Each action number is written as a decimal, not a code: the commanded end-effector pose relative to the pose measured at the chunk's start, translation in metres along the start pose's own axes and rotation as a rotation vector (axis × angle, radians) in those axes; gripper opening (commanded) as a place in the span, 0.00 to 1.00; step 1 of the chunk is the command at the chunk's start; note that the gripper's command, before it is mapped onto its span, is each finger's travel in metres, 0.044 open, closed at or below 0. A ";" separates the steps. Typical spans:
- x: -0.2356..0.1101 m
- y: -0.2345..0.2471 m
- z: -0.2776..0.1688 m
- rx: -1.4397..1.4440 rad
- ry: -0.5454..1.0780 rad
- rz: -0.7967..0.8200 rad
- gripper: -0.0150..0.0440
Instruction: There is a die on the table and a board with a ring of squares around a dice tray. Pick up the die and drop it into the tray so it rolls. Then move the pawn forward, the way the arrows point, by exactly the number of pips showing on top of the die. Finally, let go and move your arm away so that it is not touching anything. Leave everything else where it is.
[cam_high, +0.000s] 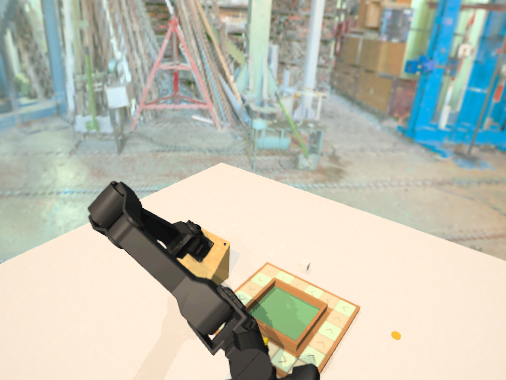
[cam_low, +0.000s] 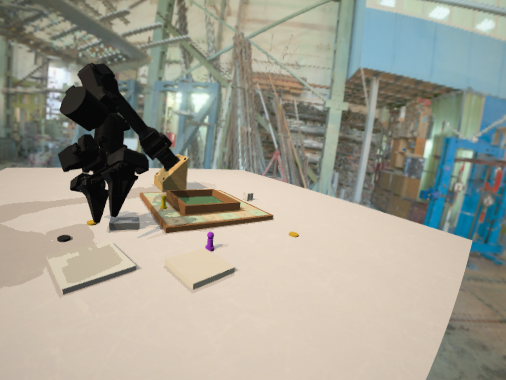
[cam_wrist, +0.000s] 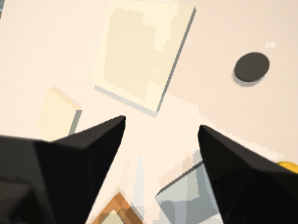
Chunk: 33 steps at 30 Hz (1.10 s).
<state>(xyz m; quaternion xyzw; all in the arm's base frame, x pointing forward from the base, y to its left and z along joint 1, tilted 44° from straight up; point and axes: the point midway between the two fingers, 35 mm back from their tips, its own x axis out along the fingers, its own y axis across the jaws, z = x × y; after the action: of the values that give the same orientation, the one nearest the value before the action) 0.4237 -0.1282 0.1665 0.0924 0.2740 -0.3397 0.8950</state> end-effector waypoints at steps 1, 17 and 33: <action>0.001 0.043 -0.041 -0.064 0.104 0.051 0.72; -0.066 0.151 -0.292 -0.573 0.534 0.057 0.72; -0.148 0.094 -0.457 -1.122 0.557 -0.191 0.72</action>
<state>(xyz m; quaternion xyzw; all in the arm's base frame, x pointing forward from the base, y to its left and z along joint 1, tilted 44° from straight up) 0.2065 0.1830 -0.1324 -0.3201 0.6456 -0.1786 0.6700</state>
